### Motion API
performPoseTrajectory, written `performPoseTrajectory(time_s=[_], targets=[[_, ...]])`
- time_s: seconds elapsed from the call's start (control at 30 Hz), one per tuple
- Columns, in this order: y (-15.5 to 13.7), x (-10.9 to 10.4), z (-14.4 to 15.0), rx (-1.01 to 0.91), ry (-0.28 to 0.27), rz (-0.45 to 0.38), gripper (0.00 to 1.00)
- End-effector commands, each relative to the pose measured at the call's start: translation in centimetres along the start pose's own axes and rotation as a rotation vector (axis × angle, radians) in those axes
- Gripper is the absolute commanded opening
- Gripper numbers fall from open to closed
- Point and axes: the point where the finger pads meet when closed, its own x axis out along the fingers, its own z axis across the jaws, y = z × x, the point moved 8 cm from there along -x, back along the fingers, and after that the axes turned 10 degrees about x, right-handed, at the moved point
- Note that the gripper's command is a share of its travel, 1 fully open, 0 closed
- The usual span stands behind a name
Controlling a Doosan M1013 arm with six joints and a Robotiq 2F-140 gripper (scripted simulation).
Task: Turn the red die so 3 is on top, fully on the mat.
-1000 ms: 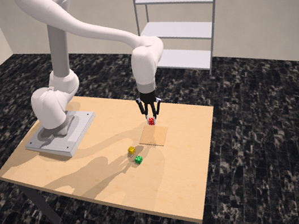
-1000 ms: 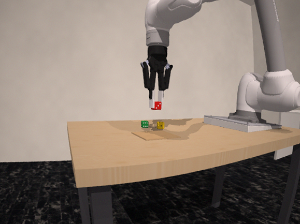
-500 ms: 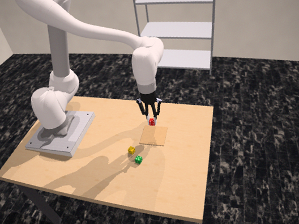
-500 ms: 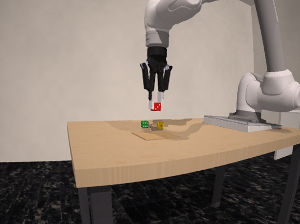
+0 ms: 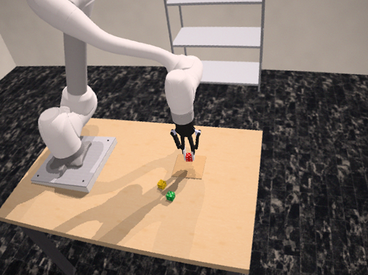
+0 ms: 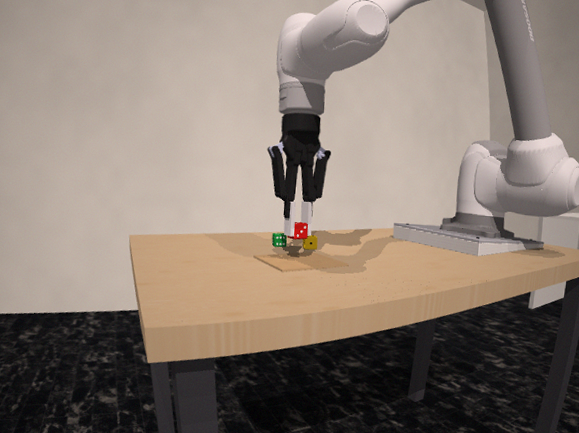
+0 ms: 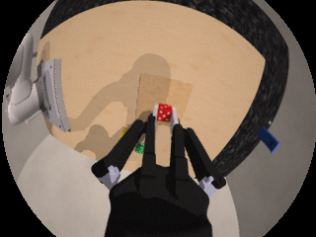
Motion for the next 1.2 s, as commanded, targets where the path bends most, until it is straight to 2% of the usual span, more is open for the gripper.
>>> performPoseTrajectory(time_s=[0.0, 0.37, 1.17], targets=[[0.0, 2.5, -0.3, 0.003, 0.006, -0.002, 0.16], [0.0, 4.3, -0.3, 0.003, 0.006, -0.002, 0.16], [0.0, 4.3, -0.3, 0.003, 0.006, -0.002, 0.16]])
